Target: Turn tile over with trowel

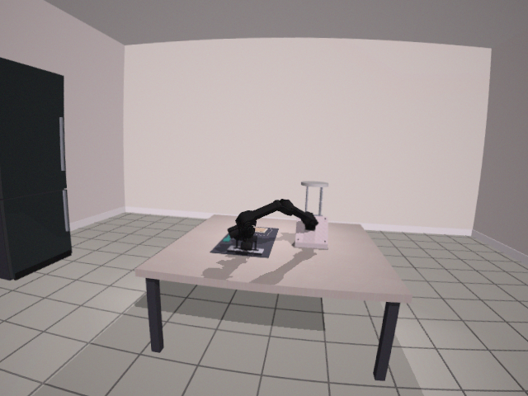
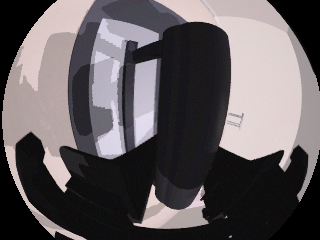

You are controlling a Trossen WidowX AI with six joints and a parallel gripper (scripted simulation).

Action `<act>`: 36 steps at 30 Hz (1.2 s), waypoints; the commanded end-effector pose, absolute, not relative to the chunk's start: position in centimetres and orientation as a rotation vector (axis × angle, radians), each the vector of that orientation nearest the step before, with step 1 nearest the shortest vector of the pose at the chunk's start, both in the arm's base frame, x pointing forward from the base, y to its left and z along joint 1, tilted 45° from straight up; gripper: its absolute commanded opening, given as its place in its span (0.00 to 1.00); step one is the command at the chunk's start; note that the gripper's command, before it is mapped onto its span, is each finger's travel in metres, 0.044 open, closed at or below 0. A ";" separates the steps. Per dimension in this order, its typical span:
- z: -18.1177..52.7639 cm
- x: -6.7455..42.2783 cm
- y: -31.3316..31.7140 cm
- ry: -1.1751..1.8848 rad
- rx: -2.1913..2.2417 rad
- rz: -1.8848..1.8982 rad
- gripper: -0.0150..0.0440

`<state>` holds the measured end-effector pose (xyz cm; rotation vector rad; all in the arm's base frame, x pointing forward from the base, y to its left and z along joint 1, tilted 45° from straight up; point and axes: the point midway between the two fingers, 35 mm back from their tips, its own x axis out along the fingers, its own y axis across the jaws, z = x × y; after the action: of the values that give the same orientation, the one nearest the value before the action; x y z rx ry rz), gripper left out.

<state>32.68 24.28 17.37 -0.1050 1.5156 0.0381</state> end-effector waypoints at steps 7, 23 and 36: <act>16.5 32.8 25.1 1.522 -0.113 0.017 0.25; 16.5 32.8 25.1 1.522 -0.113 0.017 0.76; 19.9 28.9 16.7 1.526 -0.119 0.017 0.76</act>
<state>30.85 20.62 18.33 -0.1217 1.5333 0.0222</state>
